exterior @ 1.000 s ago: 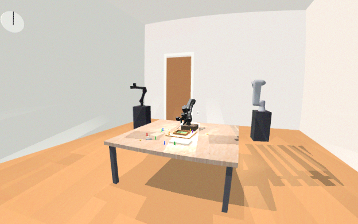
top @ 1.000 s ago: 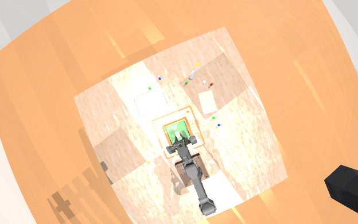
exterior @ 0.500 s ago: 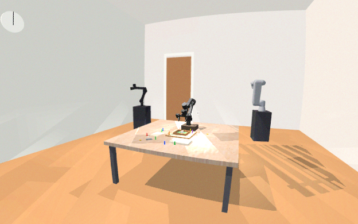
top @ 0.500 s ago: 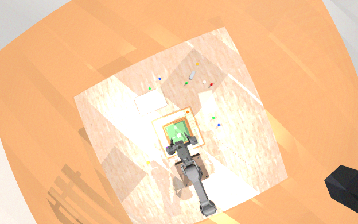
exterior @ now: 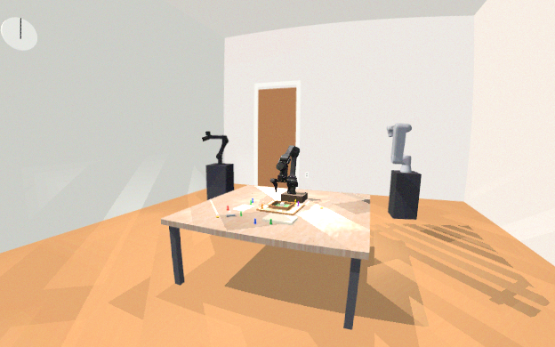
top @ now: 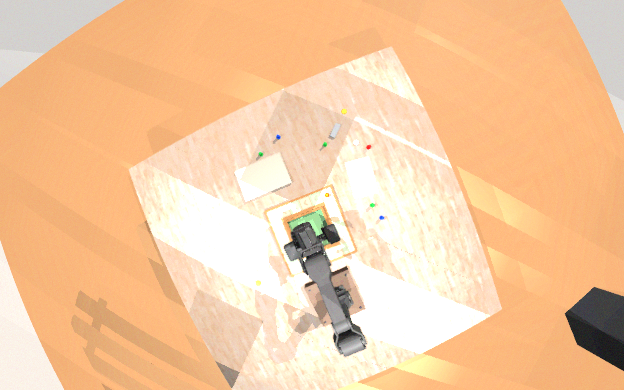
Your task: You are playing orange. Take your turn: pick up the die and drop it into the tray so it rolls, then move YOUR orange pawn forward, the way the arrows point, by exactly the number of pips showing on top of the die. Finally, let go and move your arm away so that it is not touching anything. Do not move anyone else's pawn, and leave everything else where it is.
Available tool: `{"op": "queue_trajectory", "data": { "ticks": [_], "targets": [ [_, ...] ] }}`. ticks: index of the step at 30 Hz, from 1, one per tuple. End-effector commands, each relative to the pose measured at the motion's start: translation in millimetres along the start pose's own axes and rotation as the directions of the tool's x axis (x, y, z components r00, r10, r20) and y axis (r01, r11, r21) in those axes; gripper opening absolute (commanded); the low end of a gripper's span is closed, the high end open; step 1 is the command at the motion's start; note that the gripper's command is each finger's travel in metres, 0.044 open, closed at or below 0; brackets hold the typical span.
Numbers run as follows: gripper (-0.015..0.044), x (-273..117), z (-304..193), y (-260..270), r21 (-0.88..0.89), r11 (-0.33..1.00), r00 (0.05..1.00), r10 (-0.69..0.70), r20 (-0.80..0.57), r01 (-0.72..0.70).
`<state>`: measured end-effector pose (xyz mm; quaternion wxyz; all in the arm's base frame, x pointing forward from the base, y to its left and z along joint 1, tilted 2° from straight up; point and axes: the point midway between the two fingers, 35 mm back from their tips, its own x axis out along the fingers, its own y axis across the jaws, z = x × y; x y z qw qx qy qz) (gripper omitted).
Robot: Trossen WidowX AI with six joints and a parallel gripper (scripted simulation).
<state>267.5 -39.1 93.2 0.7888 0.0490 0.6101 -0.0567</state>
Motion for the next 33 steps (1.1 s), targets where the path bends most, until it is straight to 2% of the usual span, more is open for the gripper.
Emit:
{"op": "queue_trajectory", "data": {
  "ticks": [1,5,6,7,10,16,21,30,33],
  "targets": [
    [0.0440,13.2,1.4,0.3,-0.008,1.000,0.973,-0.002,-0.232,0.000],
    [0.0440,13.7,1.5,0.3,-0.008,1.000,0.971,-0.002,-0.241,0.000],
    [0.0440,11.1,1.5,0.3,-0.001,1.000,0.985,0.000,-0.175,0.000],
    [0.0440,11.1,1.5,0.3,-0.001,1.000,0.985,0.000,-0.175,0.000],
    [0.0361,15.1,17.5,-11.4,-0.019,1.000,0.983,-0.004,-0.184,0.001],
    [0.0204,41.9,71.8,-72.0,-0.091,0.996,0.975,-0.014,-0.222,-0.006],
    [0.0200,64.0,94.3,-113.9,-0.129,0.992,0.970,-0.014,-0.244,-0.018],
    [0.0200,66.5,97.2,-115.6,-0.130,0.991,0.970,-0.014,-0.244,-0.018],
    [0.0200,78.7,94.0,-115.8,-0.130,0.991,0.970,-0.014,-0.244,-0.018]
  ]
}}
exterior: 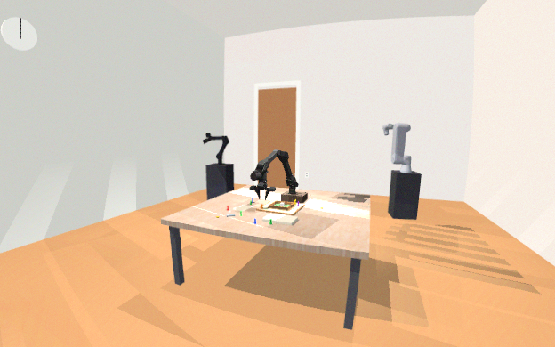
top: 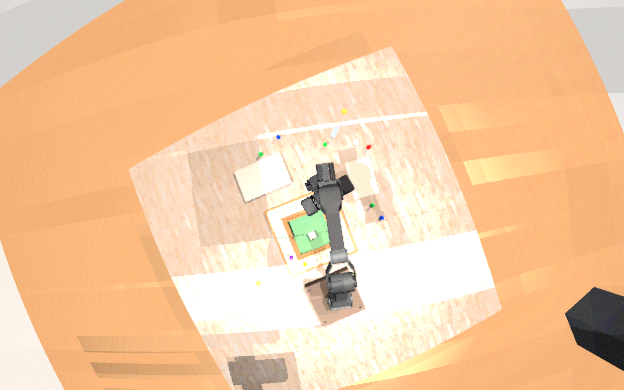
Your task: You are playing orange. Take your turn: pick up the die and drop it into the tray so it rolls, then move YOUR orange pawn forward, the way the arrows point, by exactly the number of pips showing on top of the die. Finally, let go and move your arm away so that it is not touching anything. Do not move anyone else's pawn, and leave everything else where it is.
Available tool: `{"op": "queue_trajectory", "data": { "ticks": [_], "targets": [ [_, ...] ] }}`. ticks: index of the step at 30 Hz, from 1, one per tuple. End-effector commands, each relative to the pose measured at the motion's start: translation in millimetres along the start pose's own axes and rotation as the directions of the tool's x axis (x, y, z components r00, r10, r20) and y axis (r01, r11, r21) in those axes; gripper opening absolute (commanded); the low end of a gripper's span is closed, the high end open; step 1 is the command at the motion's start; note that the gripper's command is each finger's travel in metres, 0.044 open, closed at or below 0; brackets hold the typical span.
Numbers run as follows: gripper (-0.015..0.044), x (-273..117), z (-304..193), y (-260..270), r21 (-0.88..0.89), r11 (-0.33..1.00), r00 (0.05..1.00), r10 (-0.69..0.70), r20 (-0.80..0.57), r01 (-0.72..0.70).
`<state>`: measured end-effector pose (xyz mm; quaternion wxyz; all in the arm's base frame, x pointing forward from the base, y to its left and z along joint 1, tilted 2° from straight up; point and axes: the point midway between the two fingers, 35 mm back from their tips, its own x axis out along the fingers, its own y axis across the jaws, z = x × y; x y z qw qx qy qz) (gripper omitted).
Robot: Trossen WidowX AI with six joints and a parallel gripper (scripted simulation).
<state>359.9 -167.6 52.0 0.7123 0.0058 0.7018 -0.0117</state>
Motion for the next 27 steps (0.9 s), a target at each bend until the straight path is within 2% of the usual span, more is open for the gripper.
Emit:
{"op": "queue_trajectory", "data": {
  "ticks": [1,27],
  "targets": [
    [0.0200,13.6,-0.2,-2.0,-0.006,1.000,1.000,0.001,-0.009,-0.001],
    [0.0200,50.7,-0.2,-2.1,-0.006,1.000,1.000,0.001,-0.009,-0.001]
  ]
}}
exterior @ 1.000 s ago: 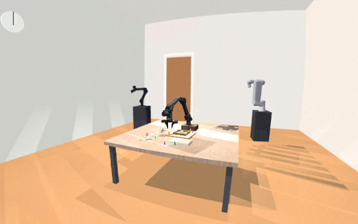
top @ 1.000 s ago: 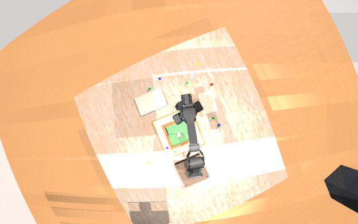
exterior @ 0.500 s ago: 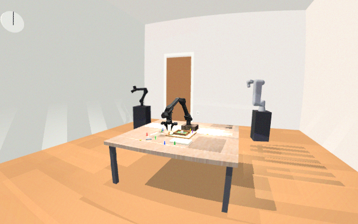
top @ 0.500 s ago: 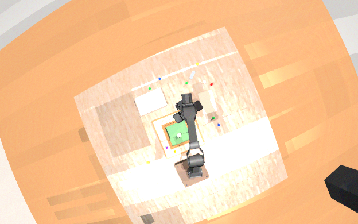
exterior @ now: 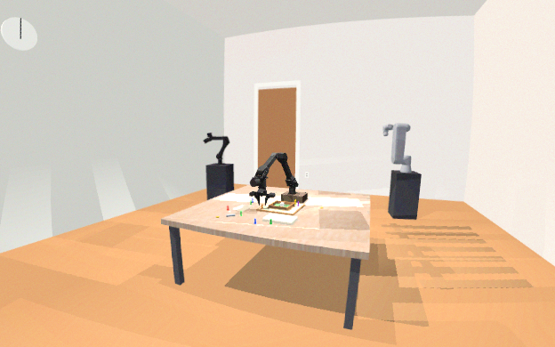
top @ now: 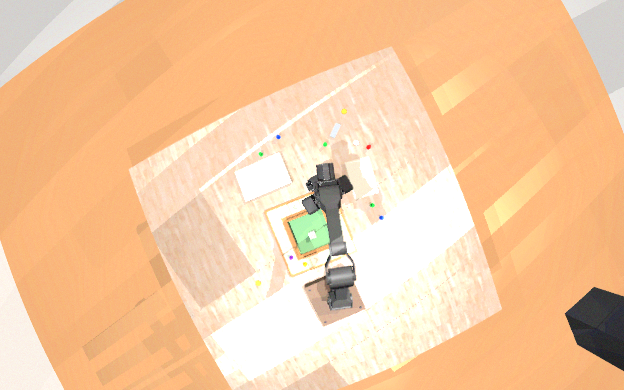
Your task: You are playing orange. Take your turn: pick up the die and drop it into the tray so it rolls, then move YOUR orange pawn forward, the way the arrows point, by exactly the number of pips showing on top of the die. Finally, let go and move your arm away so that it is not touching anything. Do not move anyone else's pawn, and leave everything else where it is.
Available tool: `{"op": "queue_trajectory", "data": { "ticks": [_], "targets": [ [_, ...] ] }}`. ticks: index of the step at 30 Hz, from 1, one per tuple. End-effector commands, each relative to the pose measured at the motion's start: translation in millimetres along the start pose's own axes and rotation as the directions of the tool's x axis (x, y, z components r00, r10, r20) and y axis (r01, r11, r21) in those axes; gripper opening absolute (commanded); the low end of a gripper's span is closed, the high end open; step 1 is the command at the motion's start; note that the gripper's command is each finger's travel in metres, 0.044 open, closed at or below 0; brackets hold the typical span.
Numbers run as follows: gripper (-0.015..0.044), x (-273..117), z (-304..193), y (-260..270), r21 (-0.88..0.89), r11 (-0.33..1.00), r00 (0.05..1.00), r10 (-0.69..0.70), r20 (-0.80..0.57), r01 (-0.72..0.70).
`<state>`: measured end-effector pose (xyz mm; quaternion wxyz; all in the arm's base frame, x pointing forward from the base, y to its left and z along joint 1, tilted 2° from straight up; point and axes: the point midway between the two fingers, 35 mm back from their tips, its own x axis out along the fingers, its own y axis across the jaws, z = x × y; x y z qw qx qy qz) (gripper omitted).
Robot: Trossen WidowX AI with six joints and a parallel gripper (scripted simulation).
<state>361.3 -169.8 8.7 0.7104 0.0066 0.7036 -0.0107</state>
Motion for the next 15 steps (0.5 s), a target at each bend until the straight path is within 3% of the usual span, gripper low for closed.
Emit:
{"op": "queue_trajectory", "data": {
  "ticks": [1,4,10,15],
  "targets": [
    [0.0200,9.0,-1.0,-0.2,-0.006,1.000,1.000,-0.001,-0.004,0.001],
    [0.0200,11.4,-1.2,-0.1,-0.006,1.000,1.000,-0.001,-0.004,0.001],
    [0.0043,11.4,-1.2,-0.1,-0.006,1.000,1.000,-0.001,-0.004,0.001],
    [0.0009,11.4,-1.2,-0.1,-0.006,1.000,1.000,-0.001,-0.004,0.001]
  ]
}}
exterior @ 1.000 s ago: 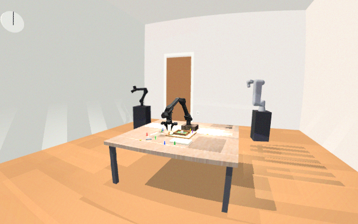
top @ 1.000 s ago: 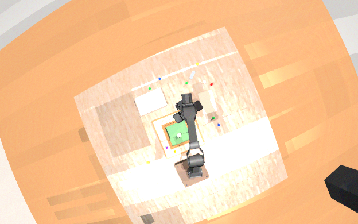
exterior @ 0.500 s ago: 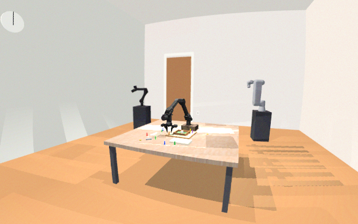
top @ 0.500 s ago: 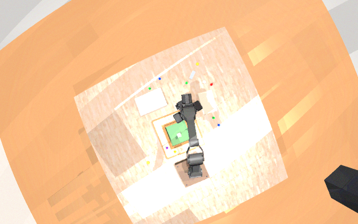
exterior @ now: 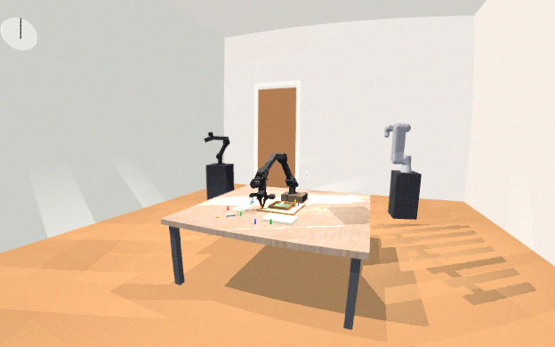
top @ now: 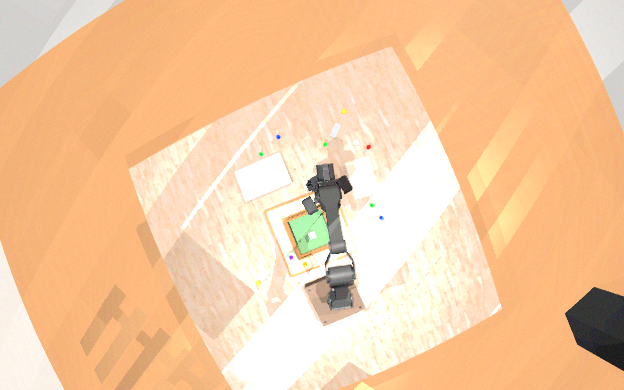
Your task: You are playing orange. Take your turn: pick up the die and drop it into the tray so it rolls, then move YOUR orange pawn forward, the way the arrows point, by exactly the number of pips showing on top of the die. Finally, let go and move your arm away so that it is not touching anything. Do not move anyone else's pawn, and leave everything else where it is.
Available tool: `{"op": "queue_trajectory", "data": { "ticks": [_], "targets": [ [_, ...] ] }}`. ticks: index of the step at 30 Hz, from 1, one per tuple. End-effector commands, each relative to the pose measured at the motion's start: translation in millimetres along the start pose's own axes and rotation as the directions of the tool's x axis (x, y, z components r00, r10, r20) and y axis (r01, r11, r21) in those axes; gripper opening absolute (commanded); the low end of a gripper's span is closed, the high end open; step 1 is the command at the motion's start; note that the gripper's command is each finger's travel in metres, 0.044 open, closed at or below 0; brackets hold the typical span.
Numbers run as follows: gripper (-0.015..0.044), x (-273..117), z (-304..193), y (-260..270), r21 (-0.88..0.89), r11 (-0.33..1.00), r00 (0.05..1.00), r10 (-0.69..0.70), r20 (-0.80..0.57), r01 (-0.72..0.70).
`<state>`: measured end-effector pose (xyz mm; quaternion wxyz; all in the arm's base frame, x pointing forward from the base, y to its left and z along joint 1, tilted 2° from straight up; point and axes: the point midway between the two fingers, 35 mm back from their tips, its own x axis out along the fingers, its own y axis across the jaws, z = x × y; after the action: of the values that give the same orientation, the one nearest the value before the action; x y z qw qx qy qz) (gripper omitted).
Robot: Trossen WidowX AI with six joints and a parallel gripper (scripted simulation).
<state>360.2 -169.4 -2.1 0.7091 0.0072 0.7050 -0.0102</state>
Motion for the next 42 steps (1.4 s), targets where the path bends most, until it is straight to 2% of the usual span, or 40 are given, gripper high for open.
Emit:
{"op": "queue_trajectory", "data": {
  "ticks": [1,9,28,35,42],
  "targets": [
    [0.0003,0.6,0.0,-0.6,-0.006,1.000,1.000,-0.003,0.000,0.003],
    [0.0000,-3.6,0.6,-0.9,-0.006,1.000,1.000,-0.003,0.000,0.003],
    [0.0000,-125.4,-4.7,0.7,-0.006,1.000,1.000,-0.003,0.000,0.003],
    [0.0000,-124.9,-2.3,5.1,-0.009,1.000,1.000,-0.004,0.000,0.004],
    [0.0000,-111.4,17.0,43.0,-0.037,0.999,1.000,-0.012,0.009,0.012]
  ]
}}
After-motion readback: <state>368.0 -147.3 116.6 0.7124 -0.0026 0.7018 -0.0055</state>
